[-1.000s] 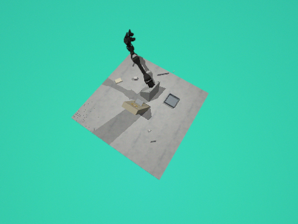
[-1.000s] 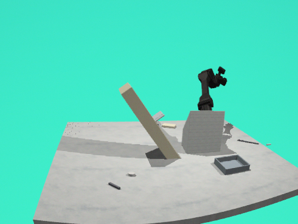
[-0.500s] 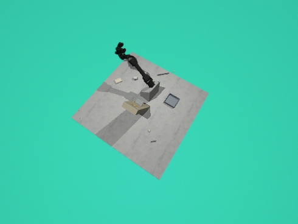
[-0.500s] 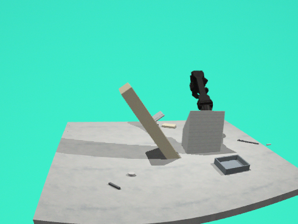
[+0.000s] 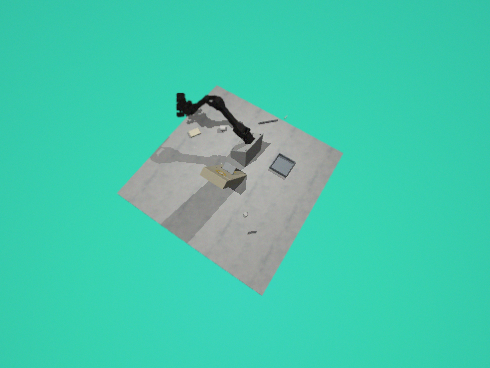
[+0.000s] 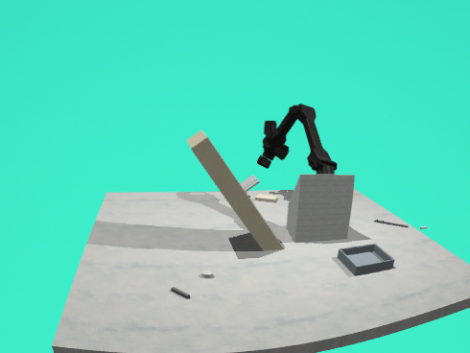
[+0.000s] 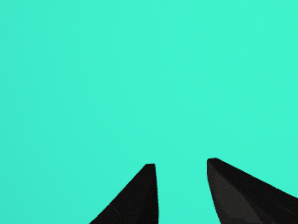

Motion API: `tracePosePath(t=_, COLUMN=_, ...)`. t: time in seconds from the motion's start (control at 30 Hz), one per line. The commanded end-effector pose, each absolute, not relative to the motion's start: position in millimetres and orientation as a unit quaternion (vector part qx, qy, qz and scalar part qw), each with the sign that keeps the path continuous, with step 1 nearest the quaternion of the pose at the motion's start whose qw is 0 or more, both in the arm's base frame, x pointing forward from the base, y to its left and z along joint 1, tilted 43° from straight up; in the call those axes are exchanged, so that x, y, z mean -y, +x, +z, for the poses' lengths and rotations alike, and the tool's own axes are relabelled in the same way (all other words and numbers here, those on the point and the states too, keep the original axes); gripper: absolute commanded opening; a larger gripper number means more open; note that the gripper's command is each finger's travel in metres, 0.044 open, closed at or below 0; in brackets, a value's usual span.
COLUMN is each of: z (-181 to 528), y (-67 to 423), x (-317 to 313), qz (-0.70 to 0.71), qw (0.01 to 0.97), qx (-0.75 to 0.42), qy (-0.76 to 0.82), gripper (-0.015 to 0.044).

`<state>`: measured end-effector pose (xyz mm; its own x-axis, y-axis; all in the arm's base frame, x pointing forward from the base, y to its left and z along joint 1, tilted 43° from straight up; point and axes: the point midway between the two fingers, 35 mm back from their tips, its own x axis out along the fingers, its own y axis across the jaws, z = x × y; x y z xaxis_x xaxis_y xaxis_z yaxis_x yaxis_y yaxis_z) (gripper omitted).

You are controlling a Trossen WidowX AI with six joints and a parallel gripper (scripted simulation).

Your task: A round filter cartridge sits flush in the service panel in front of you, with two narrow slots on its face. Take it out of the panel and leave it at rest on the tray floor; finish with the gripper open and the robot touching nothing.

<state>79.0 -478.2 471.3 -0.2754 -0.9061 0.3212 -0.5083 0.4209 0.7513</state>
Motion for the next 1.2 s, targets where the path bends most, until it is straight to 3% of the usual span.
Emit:
tracePosePath(t=0.0, z=445, y=143, x=462, qz=-0.301, qw=0.402, qx=0.698, qy=0.511, gripper=0.0108)
tracePosePath(t=0.33, z=379, y=285, x=380, qz=-0.368, qw=0.489, qx=0.531, qy=0.585, gripper=0.0108)
tracePosePath(t=0.63, z=321, y=375, x=265, qz=-0.391, qw=0.586, qx=0.364, qy=0.609, gripper=0.0108)
tracePosePath(t=0.9, z=276, y=415, x=146, qz=-0.371, qw=0.68, qx=0.214, qy=0.594, gripper=0.0108)
tracePosePath(t=1.17, z=230, y=414, x=28, qz=-0.328, qw=0.772, qx=0.069, qy=0.539, gripper=0.0108)
